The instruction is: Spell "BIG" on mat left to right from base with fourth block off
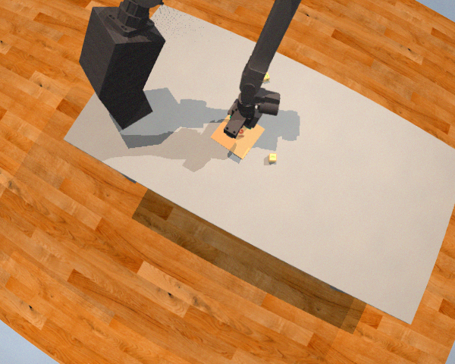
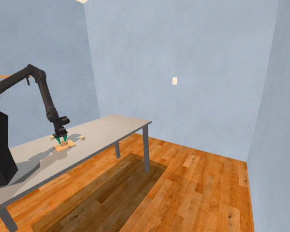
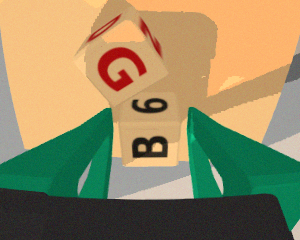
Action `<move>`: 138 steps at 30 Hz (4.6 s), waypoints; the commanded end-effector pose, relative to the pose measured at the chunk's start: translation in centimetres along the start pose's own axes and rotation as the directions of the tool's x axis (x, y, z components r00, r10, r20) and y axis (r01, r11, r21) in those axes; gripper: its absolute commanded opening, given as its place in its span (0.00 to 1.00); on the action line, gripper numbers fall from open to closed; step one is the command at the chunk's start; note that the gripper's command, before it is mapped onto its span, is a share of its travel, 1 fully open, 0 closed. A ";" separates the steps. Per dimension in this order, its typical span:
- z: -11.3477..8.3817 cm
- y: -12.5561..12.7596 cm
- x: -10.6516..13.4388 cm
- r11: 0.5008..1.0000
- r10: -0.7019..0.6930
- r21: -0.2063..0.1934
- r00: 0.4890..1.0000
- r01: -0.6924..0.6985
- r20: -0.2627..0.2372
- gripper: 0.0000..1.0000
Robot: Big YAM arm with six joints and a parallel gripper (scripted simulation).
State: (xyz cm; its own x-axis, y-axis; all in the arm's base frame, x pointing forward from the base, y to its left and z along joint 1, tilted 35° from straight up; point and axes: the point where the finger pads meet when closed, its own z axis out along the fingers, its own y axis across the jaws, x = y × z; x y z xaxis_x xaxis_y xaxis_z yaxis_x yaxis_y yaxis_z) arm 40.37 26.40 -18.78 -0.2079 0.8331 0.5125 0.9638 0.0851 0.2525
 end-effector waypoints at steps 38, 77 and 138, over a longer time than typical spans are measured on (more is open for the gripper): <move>-5.1 0.4 -0.4 1.000 0.006 -0.013 1.000 -0.006 0.005 0.39; -8.8 0.5 -0.4 1.000 0.005 -0.016 1.000 -0.005 0.004 0.39; -8.9 0.6 -2.4 0.366 -0.930 0.006 0.366 0.930 0.005 1.00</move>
State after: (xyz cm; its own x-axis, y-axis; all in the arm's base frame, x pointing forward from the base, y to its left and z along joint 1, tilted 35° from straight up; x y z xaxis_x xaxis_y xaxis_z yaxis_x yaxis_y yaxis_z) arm 39.07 20.55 -12.26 -0.9098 0.4074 0.0788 0.3790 0.7384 0.5578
